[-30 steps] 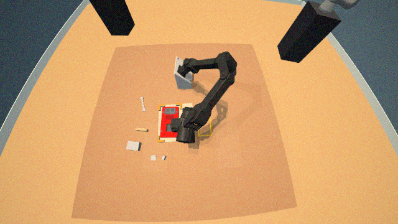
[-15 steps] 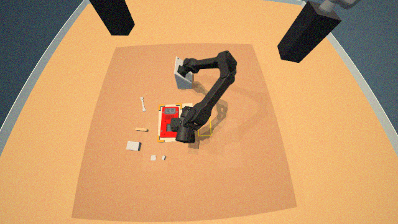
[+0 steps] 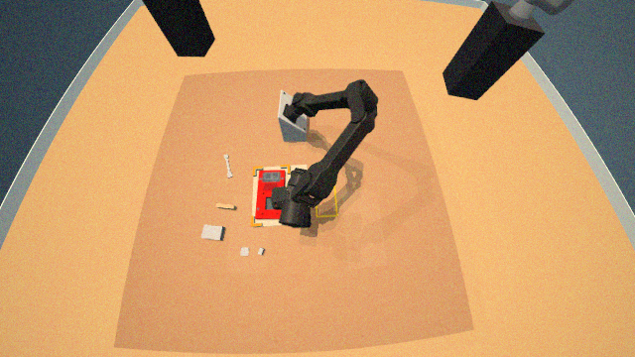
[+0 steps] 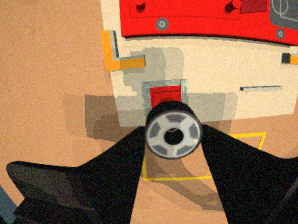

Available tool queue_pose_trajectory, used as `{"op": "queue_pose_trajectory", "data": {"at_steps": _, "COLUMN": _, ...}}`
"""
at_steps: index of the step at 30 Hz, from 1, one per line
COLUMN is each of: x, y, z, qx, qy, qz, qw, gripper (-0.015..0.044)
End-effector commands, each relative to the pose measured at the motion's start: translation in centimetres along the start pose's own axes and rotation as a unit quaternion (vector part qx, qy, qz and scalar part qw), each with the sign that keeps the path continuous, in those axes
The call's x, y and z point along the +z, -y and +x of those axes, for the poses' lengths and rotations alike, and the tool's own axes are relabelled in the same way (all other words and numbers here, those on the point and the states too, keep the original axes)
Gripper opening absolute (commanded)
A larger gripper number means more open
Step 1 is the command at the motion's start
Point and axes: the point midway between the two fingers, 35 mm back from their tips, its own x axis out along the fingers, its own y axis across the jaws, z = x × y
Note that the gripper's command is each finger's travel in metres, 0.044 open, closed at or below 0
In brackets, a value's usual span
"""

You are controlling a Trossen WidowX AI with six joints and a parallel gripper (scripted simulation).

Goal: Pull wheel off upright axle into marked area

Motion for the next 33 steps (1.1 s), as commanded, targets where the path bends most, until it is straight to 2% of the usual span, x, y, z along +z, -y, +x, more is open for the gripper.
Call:
{"op": "queue_pose_trajectory", "data": {"at_steps": 1, "x": 0.0, "y": 0.0, "z": -0.2, "qx": 0.000, "qy": 0.001, "qz": -0.002, "qw": 1.000, "gripper": 0.0000}}
{"op": "queue_pose_trajectory", "data": {"at_steps": 9, "x": 0.0, "y": 0.0, "z": -0.7, "qx": 0.001, "qy": 0.001, "qz": -0.002, "qw": 1.000, "gripper": 0.0000}}
{"op": "queue_pose_trajectory", "data": {"at_steps": 16, "x": -0.1, "y": 0.2, "z": -3.8, "qx": 0.001, "qy": 0.001, "qz": -0.001, "qw": 1.000, "gripper": 0.0000}}
{"op": "queue_pose_trajectory", "data": {"at_steps": 19, "x": -0.1, "y": 0.3, "z": -3.0, "qx": -0.001, "qy": -0.002, "qz": 0.003, "qw": 1.000, "gripper": 0.0000}}
{"op": "queue_pose_trajectory", "data": {"at_steps": 33, "x": -6.1, "y": 3.2, "z": -3.6, "qx": 0.000, "qy": 0.000, "qz": 0.001, "qw": 1.000, "gripper": 0.0000}}
